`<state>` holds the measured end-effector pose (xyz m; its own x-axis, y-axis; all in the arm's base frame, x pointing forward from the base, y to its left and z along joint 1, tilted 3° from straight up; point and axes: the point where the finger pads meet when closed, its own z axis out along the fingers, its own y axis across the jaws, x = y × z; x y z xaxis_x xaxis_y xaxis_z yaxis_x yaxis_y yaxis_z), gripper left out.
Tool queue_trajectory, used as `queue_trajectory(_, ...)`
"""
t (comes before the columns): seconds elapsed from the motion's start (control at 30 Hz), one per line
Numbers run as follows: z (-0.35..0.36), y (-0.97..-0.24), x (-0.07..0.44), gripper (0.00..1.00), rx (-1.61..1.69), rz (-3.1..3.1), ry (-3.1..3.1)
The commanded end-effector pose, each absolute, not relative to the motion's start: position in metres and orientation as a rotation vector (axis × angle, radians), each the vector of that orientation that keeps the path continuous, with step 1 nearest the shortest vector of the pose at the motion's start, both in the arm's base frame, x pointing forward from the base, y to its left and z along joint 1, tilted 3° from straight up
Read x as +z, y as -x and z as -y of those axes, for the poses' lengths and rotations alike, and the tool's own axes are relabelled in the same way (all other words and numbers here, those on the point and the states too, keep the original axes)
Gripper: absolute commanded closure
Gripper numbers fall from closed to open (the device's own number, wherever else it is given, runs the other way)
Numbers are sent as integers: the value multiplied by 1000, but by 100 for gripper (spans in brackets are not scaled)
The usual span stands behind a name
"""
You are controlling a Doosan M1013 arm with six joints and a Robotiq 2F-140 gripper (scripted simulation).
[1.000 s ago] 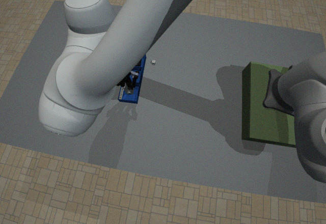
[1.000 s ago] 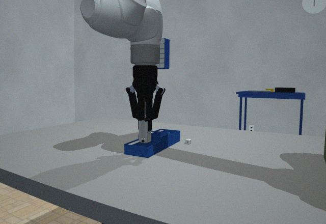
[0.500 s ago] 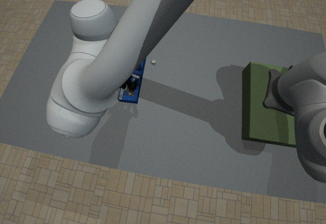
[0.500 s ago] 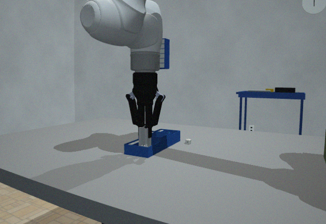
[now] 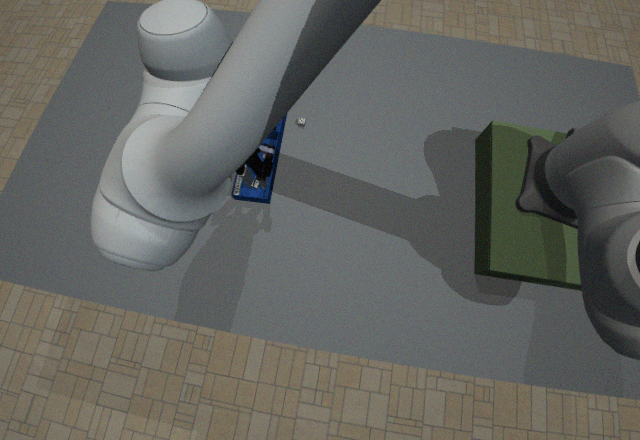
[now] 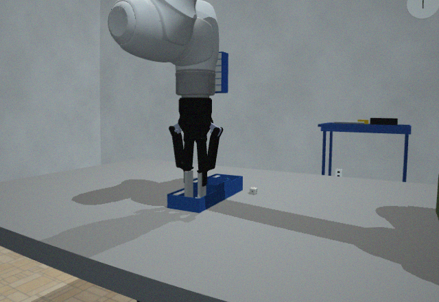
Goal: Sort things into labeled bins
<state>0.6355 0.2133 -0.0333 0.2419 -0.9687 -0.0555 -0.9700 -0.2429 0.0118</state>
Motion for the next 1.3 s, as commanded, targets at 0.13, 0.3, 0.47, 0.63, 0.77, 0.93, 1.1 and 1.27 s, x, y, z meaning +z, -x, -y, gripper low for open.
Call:
queue_trajectory(0.13,-213,-635,-33,82,80,-1917,2456)
queue_trajectory(0.3,-213,-636,-31,82,80,-1917,2456)
queue_trajectory(0.47,-213,-636,-27,82,80,-1917,2456)
queue_trajectory(0.63,-213,-636,-20,82,80,-1917,2456)
queue_trajectory(0.77,-212,-636,-15,82,80,-1917,2456)
queue_trajectory(0.93,-212,-636,-8,82,80,-1917,2456)
queue_trajectory(1.1,-211,-636,7,82,80,-1917,2456)
queue_trajectory(1.27,-211,-637,18,82,80,-1917,2456)
